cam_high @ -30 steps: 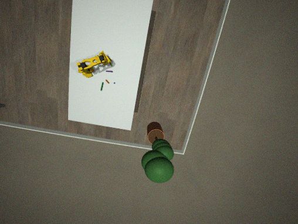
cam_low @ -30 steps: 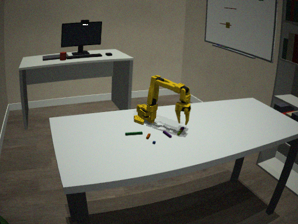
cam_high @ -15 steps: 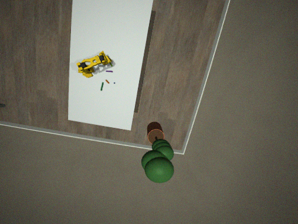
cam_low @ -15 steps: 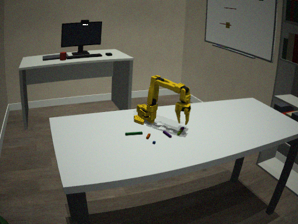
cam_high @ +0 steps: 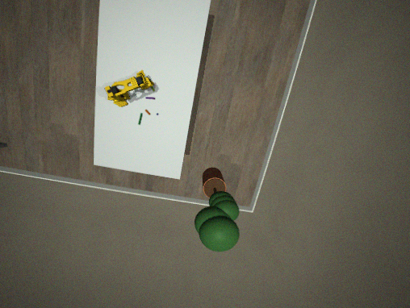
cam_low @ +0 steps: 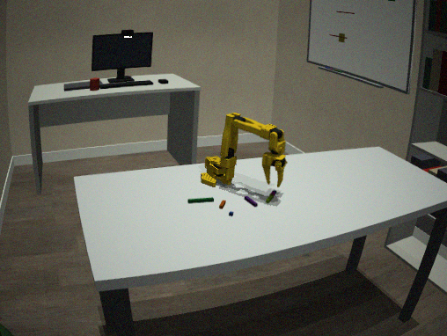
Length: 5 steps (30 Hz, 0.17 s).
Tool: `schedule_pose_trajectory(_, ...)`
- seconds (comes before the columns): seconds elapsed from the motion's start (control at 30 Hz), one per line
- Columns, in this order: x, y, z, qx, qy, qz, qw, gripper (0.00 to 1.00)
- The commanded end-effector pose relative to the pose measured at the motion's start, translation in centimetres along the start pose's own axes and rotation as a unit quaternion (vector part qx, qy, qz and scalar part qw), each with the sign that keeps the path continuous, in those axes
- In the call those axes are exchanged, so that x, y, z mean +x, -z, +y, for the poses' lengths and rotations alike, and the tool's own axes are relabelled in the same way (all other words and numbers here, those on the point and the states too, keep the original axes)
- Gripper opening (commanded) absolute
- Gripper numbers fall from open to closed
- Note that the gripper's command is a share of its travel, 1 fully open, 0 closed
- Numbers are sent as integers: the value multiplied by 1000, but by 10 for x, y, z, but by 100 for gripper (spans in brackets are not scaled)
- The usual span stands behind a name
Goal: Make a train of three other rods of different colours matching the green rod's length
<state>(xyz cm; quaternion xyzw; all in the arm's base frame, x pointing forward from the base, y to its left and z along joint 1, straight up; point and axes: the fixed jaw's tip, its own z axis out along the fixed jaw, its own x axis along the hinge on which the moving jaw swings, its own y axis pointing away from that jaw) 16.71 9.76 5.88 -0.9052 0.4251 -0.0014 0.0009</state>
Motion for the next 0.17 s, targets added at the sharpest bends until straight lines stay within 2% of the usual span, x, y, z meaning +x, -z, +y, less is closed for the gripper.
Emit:
schedule_pose_trajectory(0.0, 3, 20, -10, 57, -9, 8, 998, 17)
schedule_pose_trajectory(0.13, 3, 20, -10, 57, -9, 8, 998, 17)
